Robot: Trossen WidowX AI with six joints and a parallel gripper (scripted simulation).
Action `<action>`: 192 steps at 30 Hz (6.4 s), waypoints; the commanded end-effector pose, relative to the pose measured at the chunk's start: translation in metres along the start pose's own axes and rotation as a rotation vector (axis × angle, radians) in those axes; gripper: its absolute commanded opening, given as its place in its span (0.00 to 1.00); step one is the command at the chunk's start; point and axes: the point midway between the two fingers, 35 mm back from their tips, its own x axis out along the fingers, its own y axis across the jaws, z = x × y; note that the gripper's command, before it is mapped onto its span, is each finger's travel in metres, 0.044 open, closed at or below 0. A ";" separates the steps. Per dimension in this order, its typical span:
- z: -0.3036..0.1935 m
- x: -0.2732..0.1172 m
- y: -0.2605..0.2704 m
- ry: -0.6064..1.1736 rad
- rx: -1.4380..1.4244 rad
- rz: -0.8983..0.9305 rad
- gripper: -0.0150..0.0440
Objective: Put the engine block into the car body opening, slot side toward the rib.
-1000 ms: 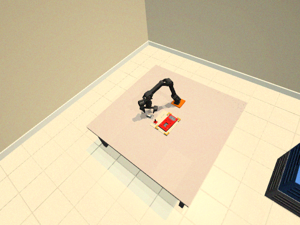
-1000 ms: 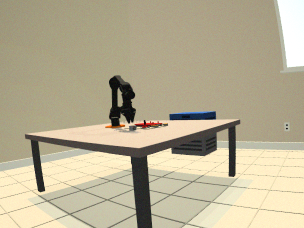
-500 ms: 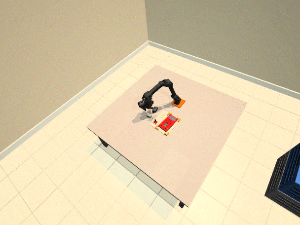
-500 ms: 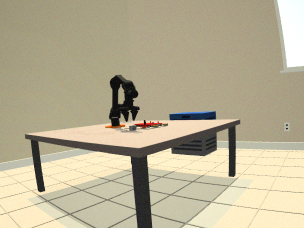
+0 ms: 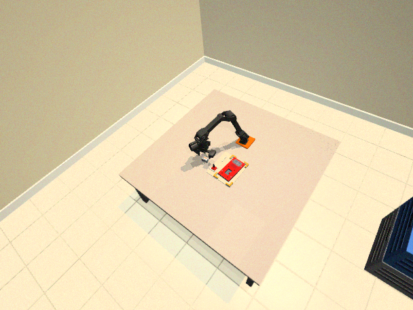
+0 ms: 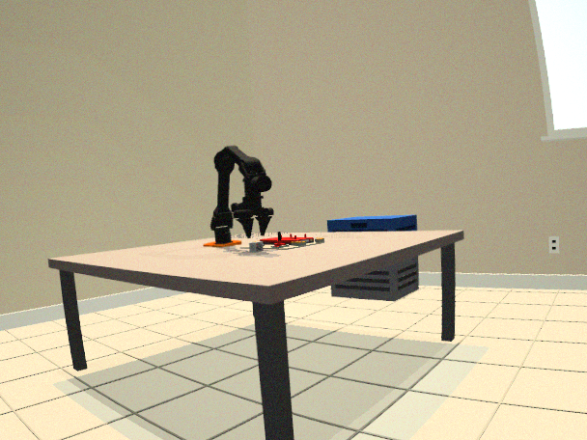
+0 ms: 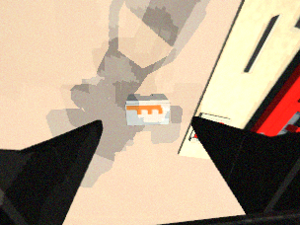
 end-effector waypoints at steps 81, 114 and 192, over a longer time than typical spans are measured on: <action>0.000 -0.082 0.000 -0.007 0.004 -0.001 0.25; 0.013 -0.066 0.000 0.429 0.012 -0.008 0.25; 0.028 0.051 0.000 0.854 0.003 0.002 0.25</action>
